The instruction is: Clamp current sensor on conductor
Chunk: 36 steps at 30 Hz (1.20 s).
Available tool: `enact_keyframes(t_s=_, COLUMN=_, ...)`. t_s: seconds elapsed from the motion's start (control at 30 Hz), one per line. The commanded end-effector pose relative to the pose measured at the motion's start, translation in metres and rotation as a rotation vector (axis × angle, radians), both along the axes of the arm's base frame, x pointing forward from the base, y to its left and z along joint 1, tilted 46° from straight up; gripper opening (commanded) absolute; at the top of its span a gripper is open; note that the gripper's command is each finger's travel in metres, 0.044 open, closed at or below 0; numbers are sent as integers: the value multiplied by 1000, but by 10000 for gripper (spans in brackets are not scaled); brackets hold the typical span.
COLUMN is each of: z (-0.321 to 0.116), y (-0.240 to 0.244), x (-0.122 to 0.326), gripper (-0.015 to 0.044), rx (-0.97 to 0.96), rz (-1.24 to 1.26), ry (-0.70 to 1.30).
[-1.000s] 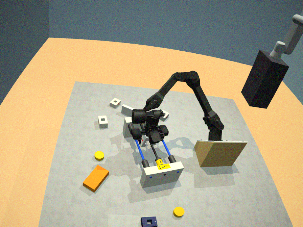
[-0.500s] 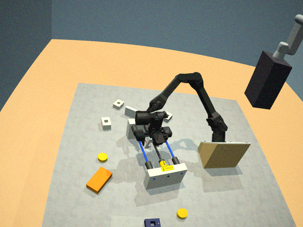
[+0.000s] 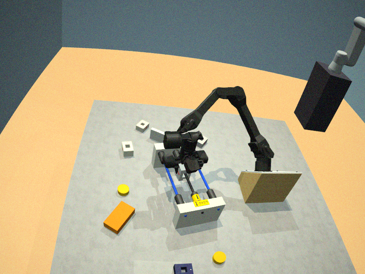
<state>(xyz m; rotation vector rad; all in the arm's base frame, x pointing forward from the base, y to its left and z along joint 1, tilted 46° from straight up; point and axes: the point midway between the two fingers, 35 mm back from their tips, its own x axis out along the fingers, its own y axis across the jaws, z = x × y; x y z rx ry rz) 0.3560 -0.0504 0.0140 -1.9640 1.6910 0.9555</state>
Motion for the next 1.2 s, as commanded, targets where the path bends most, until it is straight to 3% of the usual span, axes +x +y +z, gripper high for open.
enact_keyframes(t_s=0.0, z=0, y=0, x=0, gripper=0, rx=0, rz=0, ry=0)
enact_keyframes(t_s=0.3, z=0, y=0, x=0, gripper=0, rx=0, rz=0, ry=0)
enact_keyframes(t_s=0.87, z=0, y=2, x=0, gripper=440, rx=1, rz=2, ry=-3)
enact_keyframes(t_s=1.17, z=0, y=0, x=0, gripper=204, rx=0, rz=1, ry=0)
